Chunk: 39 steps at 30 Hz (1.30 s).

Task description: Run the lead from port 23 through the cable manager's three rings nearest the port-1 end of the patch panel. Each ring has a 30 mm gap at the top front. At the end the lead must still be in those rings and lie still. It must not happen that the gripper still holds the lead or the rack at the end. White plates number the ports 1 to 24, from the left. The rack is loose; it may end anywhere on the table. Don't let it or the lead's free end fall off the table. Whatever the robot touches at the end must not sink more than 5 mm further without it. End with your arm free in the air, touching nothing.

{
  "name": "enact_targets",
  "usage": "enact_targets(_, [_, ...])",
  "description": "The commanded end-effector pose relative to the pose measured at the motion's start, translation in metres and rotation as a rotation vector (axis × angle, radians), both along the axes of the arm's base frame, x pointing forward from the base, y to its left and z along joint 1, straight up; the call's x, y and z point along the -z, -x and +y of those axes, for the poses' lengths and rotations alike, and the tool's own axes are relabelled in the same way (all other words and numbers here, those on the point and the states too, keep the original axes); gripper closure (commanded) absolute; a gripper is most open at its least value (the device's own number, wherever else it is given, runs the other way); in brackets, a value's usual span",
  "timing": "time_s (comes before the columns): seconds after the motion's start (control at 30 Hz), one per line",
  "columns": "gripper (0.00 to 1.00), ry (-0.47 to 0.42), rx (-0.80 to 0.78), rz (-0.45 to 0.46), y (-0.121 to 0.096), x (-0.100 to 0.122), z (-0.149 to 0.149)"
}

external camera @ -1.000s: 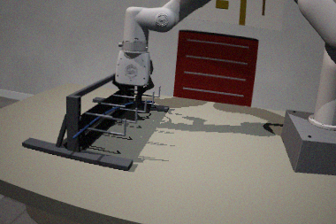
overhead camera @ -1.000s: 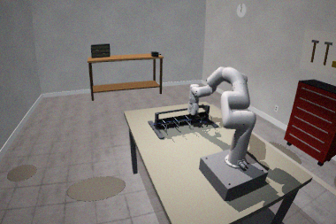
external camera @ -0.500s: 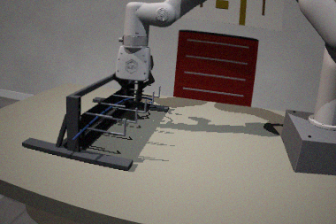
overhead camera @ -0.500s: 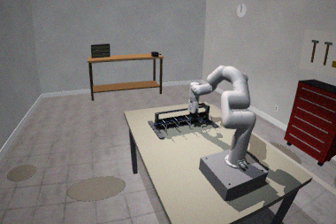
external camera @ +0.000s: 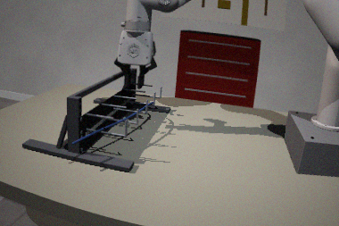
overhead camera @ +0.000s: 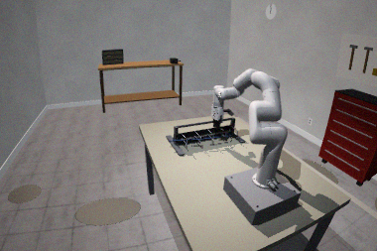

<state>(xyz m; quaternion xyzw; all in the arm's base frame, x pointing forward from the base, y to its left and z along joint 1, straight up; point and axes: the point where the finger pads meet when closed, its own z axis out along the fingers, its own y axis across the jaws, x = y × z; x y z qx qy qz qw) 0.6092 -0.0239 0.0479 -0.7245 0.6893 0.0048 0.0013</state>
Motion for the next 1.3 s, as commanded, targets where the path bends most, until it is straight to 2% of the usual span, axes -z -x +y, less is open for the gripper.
enact_targets(0.0, [0.67, 0.000, 0.000, -0.005, -0.001, -0.014, 0.000])
enact_targets(0.23, [0.67, 0.000, 0.000, -0.005, -0.001, -0.027, 0.000])
enact_targets(0.53, [0.67, 0.000, 0.000, -0.005, -0.001, -0.030, 0.000])
enact_targets(0.57, [1.00, 0.000, 0.000, -0.005, -0.001, -0.030, 0.000])
enact_targets(1.27, [1.00, 0.000, 0.000, -0.005, -0.001, -0.030, 0.000])
